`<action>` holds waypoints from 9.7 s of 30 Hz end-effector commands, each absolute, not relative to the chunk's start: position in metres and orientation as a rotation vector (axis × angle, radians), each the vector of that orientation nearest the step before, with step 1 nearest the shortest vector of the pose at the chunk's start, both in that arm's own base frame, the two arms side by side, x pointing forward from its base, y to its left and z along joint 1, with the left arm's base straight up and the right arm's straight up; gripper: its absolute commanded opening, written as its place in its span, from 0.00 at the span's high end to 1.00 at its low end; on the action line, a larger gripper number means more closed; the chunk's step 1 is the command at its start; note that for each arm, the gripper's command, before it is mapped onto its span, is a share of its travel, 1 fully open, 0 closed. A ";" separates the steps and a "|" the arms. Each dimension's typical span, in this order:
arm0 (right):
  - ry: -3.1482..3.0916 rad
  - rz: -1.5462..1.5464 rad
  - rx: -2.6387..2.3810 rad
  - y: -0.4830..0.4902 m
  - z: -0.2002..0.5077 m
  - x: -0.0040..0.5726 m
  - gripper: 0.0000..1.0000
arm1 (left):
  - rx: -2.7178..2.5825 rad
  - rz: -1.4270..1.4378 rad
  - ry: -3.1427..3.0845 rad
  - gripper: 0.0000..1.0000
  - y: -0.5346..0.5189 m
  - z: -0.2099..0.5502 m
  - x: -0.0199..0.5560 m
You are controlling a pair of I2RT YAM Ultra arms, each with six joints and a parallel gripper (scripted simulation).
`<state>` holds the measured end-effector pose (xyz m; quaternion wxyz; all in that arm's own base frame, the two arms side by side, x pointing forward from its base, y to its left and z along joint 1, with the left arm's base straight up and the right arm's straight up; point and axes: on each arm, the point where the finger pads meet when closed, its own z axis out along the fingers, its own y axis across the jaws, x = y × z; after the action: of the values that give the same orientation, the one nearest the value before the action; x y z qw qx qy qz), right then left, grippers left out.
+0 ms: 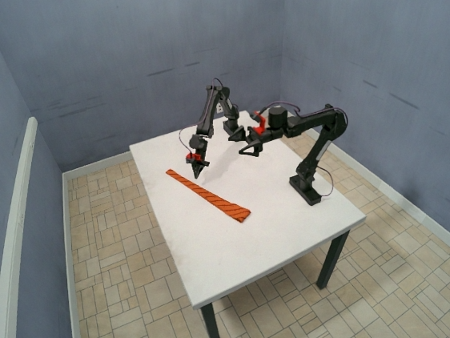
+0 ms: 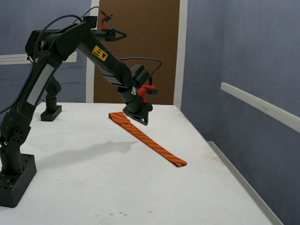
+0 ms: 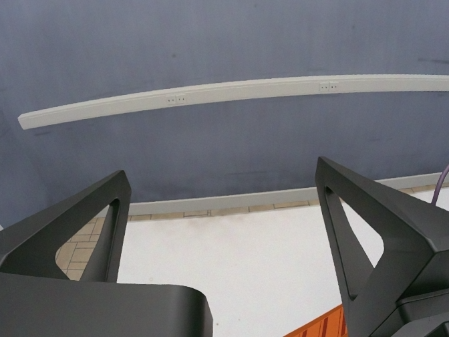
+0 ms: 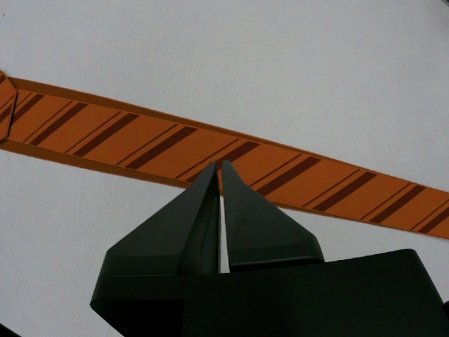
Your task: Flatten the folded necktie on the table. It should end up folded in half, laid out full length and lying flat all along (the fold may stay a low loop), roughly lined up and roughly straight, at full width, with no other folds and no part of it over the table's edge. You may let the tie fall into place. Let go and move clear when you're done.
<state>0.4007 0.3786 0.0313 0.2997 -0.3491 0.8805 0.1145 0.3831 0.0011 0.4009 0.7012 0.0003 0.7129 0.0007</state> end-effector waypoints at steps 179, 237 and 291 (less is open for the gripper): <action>2.299 0.330 -0.908 0.388 0.043 0.417 0.96 | 0.001 0.002 1.587 0.00 0.001 0.401 0.383; 2.299 0.330 -0.908 0.375 0.028 0.401 0.96 | 0.001 0.002 1.587 0.00 0.001 0.401 0.383; 2.299 0.330 -0.908 0.392 0.020 0.406 0.96 | 0.001 0.002 1.587 0.00 0.001 0.401 0.383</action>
<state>0.3956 0.3750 -0.0034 0.2880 -0.3502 0.8841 0.1131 0.3831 0.0011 0.4009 0.7012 0.0003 0.7129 0.0007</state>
